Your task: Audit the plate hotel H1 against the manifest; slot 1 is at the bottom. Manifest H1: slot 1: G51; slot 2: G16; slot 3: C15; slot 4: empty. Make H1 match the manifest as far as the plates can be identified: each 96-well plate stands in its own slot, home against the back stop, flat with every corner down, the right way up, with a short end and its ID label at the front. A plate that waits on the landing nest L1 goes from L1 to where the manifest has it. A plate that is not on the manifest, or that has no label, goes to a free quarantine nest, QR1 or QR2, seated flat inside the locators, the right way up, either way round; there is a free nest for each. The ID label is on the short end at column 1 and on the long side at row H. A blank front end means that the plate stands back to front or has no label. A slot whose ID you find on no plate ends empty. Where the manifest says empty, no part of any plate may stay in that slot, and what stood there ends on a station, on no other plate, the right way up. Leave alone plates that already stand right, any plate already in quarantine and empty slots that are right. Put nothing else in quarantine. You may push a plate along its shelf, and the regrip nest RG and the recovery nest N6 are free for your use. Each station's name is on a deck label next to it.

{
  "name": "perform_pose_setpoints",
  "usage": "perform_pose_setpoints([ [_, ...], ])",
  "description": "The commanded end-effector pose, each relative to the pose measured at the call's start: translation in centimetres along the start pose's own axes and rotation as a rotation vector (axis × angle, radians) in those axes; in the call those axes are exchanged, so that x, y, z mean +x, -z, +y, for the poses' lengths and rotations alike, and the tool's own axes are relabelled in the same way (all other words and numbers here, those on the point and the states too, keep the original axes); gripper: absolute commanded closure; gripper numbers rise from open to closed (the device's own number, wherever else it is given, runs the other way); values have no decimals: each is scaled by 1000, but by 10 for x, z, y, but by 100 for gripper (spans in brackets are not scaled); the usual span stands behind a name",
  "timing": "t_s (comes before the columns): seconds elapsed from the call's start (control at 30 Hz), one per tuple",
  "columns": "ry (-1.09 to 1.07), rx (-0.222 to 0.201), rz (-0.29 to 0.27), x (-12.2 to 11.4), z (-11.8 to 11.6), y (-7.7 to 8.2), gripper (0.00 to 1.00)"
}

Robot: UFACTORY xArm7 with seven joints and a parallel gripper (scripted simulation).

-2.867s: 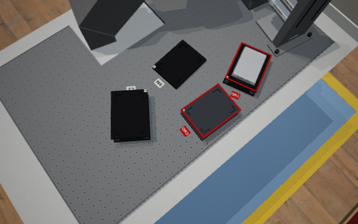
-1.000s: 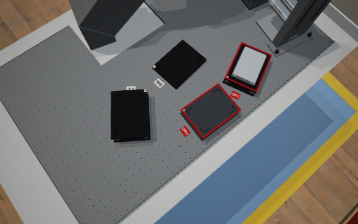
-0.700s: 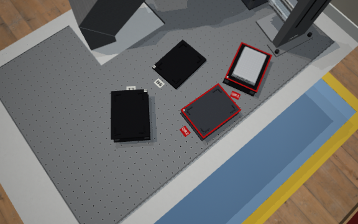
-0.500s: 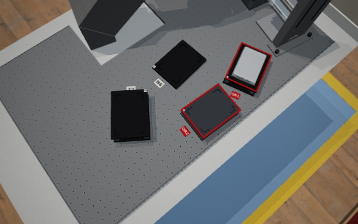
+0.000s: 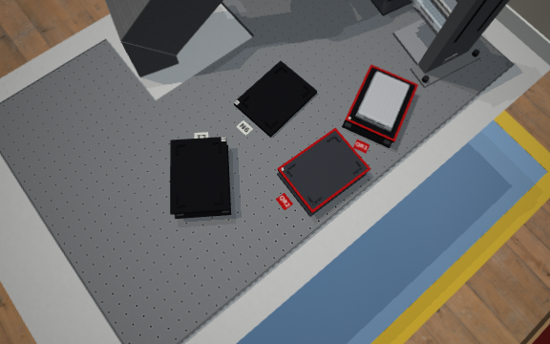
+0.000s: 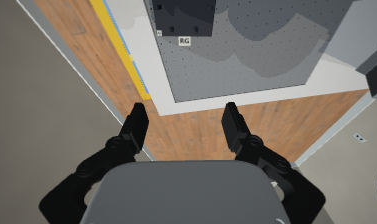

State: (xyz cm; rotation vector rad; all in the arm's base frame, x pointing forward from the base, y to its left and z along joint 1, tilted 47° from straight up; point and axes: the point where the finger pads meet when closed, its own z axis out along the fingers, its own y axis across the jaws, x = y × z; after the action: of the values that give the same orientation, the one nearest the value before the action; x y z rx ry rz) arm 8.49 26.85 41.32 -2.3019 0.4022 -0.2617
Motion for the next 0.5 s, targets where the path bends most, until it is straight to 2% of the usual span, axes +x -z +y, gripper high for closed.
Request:
perform_pose_setpoints([
  [0.0, 1, 4, 0, 0, -1, -6, 0],
  [0.47, 1, 4, 0, 0, -1, -26, 0],
])
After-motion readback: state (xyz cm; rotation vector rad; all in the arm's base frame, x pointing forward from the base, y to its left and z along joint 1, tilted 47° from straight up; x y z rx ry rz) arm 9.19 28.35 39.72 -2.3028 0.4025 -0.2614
